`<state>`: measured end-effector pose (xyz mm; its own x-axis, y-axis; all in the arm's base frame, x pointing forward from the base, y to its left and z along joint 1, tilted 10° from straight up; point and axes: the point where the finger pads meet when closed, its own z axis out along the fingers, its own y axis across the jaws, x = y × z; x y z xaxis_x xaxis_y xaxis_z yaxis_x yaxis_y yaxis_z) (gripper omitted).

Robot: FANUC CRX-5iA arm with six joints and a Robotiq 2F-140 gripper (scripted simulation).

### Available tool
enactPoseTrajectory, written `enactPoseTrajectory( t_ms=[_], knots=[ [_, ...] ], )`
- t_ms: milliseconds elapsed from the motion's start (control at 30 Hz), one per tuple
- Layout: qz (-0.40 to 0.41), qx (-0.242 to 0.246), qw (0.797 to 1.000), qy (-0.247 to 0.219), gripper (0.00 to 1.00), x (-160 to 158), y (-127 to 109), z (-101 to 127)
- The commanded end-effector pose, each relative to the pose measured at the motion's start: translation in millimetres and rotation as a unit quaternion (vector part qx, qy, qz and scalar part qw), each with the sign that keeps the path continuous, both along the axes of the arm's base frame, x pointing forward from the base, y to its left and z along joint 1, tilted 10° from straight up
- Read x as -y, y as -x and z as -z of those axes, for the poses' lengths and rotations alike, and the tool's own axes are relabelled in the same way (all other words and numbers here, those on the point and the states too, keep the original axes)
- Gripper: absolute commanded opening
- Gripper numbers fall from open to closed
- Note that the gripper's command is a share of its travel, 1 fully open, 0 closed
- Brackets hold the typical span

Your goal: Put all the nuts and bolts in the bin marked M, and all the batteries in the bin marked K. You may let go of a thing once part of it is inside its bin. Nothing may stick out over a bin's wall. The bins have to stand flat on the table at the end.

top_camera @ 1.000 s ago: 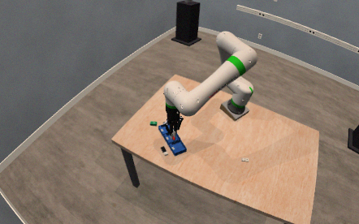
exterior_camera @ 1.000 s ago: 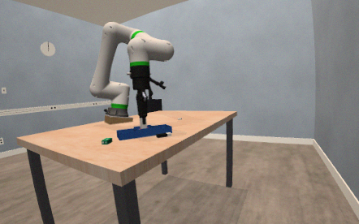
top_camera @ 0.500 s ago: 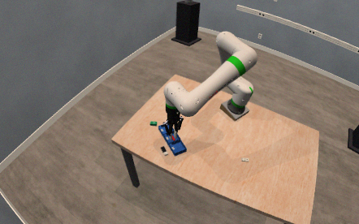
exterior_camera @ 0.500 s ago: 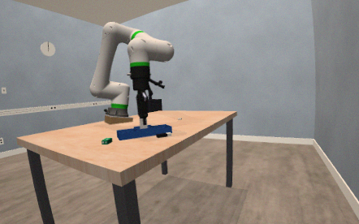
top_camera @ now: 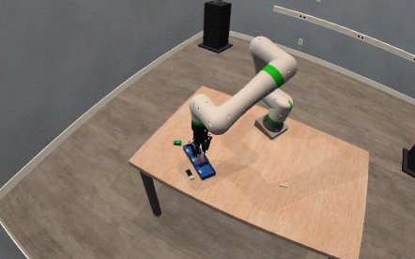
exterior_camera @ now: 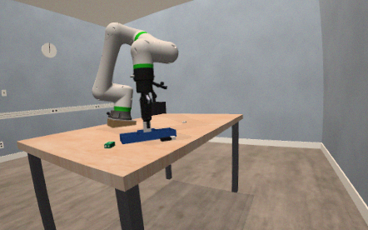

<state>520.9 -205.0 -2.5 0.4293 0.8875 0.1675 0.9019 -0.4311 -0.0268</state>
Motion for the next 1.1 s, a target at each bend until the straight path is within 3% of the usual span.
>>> enactPoseTrajectory(
  t_ms=[0, 1067],
  knots=[
    [0.0, 0.0, 1.0, 0.0, 0.26, 0, 0, -2],
    [0.0, 0.0, 1.0, 0.0, 0.26, 7, 2, -44]
  ],
)
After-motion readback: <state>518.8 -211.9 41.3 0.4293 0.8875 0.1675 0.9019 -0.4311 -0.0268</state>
